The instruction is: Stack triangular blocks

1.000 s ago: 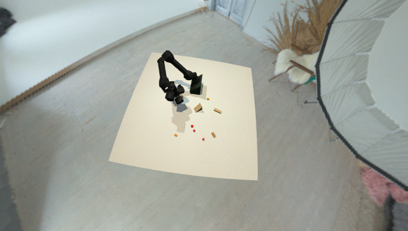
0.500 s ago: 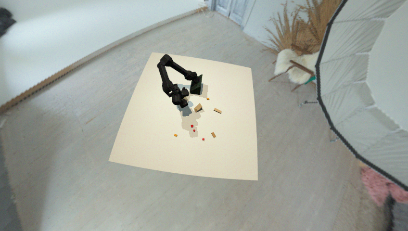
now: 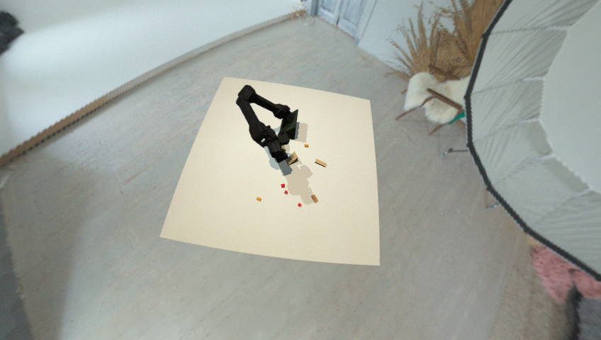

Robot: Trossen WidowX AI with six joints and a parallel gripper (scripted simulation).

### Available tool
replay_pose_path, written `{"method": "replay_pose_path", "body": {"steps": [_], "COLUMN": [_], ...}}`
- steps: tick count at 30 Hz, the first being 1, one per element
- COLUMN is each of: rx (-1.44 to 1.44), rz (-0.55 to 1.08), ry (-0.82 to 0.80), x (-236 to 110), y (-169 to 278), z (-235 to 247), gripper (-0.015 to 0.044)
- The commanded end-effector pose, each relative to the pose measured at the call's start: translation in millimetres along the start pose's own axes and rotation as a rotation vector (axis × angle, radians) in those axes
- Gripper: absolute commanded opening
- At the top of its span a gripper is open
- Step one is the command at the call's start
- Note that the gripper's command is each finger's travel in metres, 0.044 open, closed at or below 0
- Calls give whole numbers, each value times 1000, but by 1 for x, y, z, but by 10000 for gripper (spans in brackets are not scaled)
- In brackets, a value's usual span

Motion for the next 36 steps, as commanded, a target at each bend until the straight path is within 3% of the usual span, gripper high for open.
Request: {"method": "replay_pose_path", "body": {"steps": [1,8,23,36], "rx": [4,6,7,7], "rz": [1,5,6,7], "ry": [-8,-12,-11,-12], "x": [-6,-7,62,97], "y": [-17,-28,-40,-47], "z": [-13,-21,-25,-24], "gripper": [0,0,0,0]}}
Point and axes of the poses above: the point midway between the two fingers, 35 mm back from their tips, its own x axis out along the fingers, its own z axis across the jaws, y = z × x, the point moved 7 cm from there along -x, back along the fingers, and after that the axes turned 7 degrees about x, right-handed, at the moved point
